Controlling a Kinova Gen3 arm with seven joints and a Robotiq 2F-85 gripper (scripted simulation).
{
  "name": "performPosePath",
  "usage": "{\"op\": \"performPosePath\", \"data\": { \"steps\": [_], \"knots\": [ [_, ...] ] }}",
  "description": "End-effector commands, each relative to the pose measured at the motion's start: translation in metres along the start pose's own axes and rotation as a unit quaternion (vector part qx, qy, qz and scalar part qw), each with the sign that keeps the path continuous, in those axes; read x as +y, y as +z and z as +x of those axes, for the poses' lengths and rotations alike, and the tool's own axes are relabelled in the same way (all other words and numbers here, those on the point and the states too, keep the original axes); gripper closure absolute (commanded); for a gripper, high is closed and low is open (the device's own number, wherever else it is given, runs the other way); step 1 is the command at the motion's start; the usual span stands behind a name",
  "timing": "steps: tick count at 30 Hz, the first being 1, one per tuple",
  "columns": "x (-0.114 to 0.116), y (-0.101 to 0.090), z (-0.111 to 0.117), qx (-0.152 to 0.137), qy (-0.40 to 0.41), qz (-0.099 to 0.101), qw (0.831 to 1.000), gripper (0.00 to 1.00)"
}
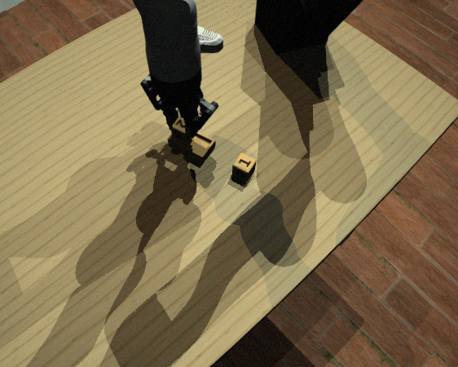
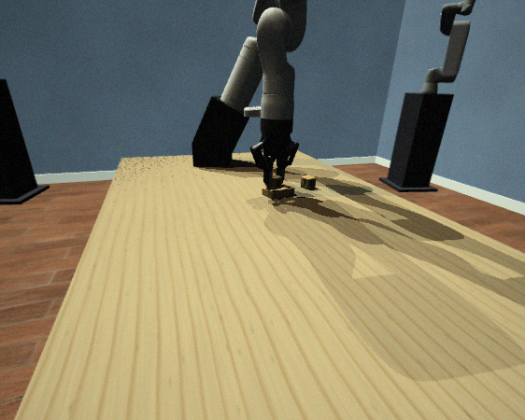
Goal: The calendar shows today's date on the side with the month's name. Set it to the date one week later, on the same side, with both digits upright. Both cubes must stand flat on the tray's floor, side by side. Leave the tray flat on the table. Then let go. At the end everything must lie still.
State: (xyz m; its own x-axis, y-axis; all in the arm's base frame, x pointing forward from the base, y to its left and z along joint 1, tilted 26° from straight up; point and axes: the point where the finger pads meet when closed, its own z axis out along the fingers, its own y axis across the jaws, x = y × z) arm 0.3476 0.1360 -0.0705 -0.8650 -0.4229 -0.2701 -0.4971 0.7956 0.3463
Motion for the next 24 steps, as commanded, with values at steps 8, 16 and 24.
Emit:
{"op": "performPosePath", "data": {
  "steps": [8, 16, 24],
  "knots": [
    [-0.0003, -0.0004, -0.0003, 0.000, 0.000, 0.000, 1.000, 0.74],
    [-0.0003, -0.0001, -0.0003, 0.000, 0.000, 0.000, 1.000, 0.74],
    [-0.0003, 0.0022, -0.0003, 0.000, 0.000, 0.000, 1.000, 0.74]
  ]
}}
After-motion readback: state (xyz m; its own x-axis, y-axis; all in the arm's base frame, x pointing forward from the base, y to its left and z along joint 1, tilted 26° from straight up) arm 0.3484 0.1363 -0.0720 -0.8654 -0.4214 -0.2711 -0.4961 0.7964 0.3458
